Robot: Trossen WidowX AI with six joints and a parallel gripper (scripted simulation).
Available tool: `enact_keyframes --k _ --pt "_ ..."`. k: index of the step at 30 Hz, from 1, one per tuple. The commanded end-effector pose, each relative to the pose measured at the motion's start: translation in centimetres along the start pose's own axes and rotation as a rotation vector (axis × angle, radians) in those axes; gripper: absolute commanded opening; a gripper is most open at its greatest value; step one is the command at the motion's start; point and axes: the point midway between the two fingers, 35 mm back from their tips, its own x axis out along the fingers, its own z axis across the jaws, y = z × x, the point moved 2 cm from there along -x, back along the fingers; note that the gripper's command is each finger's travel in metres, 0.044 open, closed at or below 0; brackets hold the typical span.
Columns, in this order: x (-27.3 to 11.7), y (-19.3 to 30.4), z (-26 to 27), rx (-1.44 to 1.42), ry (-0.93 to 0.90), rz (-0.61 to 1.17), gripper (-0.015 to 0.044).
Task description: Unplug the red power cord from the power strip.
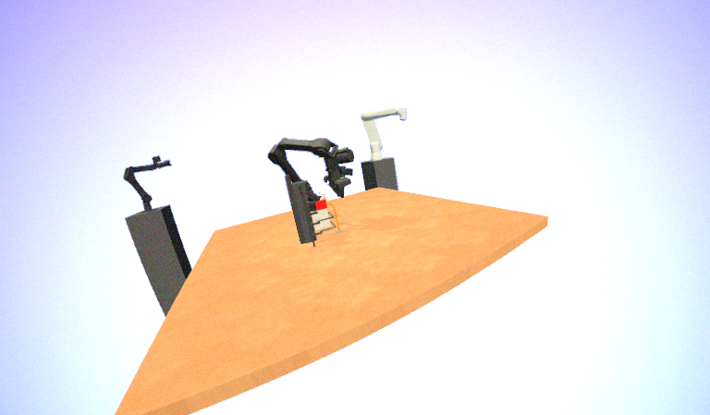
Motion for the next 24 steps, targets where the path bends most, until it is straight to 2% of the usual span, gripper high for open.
enact_keyframes --k 1,24 --pt "-1.8 4.5 -1.3 0.088 0.095 0.114 0.016" --pt "-2.1 6.7 -1.1 0.092 0.099 0.121 0.016"
